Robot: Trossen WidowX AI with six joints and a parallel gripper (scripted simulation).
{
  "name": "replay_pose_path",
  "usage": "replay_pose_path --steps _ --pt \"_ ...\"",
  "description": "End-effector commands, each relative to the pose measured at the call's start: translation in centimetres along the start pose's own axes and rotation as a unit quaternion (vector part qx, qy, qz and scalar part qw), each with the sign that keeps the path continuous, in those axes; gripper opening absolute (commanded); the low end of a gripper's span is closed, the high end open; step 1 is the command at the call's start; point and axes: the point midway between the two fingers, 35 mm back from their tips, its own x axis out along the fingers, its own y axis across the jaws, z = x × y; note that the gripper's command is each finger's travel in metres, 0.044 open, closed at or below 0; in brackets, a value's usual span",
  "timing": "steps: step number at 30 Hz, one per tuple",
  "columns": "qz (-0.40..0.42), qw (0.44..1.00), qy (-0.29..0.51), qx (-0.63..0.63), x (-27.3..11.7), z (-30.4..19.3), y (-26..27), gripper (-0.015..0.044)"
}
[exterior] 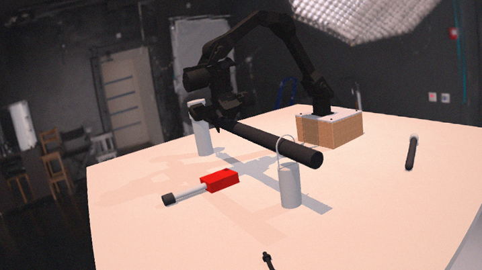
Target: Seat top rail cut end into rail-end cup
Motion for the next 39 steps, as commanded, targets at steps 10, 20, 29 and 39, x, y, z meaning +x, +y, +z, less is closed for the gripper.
replay_pose_path --steps 10,20,29,39 --pt "-0.001 1.0 0.006 0.001 -0.24 -0.35 0.03 0.0" --pt "0.001 1.0 0.002 0.001 -0.08 -0.14 0.05 0.0" --pt "0.001 1.0 0.0 0.001 -0.01 -0.08 0.06 0.0" --pt "0.001 1.0 0.0 0.001 0.06 -0.41 0.03 0.0"
